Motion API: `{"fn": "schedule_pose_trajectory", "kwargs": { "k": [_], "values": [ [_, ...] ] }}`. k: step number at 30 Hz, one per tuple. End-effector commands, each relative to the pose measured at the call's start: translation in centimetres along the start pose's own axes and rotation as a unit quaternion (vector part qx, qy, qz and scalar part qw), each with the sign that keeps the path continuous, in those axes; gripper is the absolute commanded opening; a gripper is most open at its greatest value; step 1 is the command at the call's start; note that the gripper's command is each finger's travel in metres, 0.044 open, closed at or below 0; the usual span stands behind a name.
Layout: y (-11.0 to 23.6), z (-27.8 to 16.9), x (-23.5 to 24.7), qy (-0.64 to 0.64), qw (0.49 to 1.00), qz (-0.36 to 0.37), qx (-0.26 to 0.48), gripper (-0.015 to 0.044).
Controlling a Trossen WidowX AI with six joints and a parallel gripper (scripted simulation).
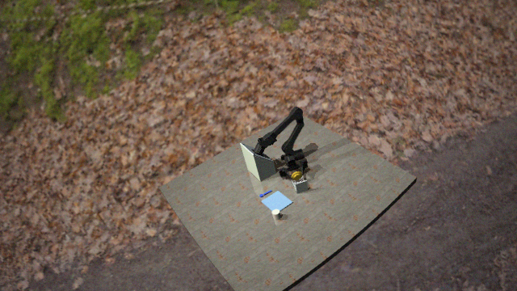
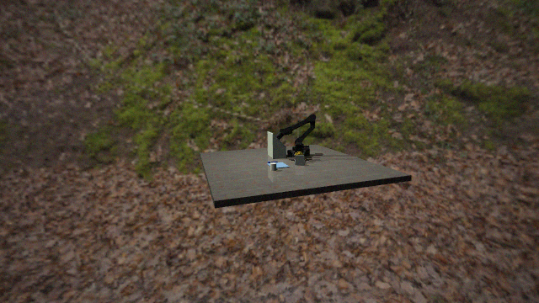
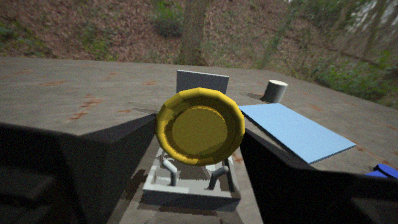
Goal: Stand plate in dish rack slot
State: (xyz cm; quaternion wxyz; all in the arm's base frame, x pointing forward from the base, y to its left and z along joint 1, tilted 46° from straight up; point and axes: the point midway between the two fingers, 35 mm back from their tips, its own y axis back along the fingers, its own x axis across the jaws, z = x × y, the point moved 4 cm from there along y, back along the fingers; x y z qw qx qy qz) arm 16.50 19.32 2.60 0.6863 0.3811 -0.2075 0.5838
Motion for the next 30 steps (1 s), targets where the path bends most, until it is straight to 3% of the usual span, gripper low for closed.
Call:
{"fn": "schedule_pose_trajectory", "kwargs": {
  "k": [1, 10, 19, 30],
  "values": [
    [0.0, 0.0, 0.0, 0.0, 1.0, 0.0, 0.0, 0.0157],
    [0.0, 0.0, 0.0, 0.0, 1.0, 0.0, 0.0, 0.0394],
    [0.0, 0.4, 0.2, 0.001, 1.0, -0.001, 0.0, 0.04],
    [0.3, 7.6, 2.1, 0.016, 1.0, -0.01, -0.001, 0.04]
  ]
}}
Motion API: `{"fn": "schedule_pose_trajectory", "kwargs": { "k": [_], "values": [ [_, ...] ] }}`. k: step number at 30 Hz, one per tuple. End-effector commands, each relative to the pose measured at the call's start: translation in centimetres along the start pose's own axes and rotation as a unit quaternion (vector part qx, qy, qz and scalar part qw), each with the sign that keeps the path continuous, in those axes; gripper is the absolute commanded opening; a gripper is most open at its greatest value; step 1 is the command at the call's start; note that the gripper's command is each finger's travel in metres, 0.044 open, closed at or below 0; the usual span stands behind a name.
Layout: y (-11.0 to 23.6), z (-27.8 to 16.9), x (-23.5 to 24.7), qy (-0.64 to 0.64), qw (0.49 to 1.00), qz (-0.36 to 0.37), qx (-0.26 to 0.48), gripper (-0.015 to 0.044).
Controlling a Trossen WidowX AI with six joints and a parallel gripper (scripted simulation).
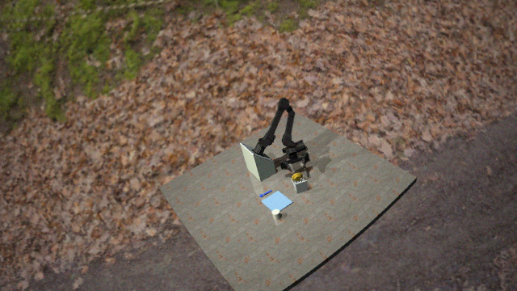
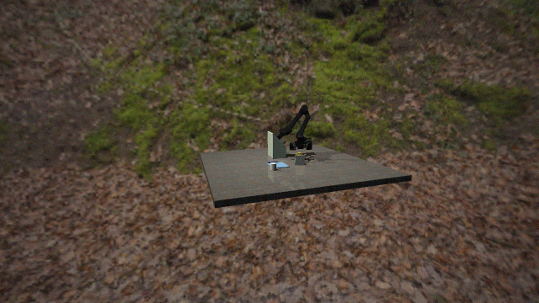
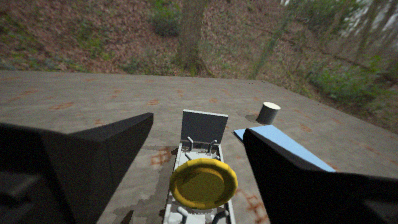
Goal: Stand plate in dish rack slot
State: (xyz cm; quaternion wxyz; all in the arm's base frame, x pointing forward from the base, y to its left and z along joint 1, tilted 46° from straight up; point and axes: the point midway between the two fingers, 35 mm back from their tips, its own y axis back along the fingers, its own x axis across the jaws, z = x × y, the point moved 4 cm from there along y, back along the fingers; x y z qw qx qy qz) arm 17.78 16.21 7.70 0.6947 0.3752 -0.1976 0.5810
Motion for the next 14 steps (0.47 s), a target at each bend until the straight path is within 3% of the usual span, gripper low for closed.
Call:
{"fn": "schedule_pose_trajectory", "kwargs": {
  "k": [1, 7, 14],
  "values": [
    [0.2, 2.5, 0.1, 0.007, 1.0, 0.0, 0.0, 0.04],
    [0.6, 5.7, 0.0, 0.017, 1.0, 0.003, -0.004, 0.04],
    [-0.4, 5.9, 0.2, 0.07, 0.997, -0.023, 0.007, 0.04]
  ]
}}
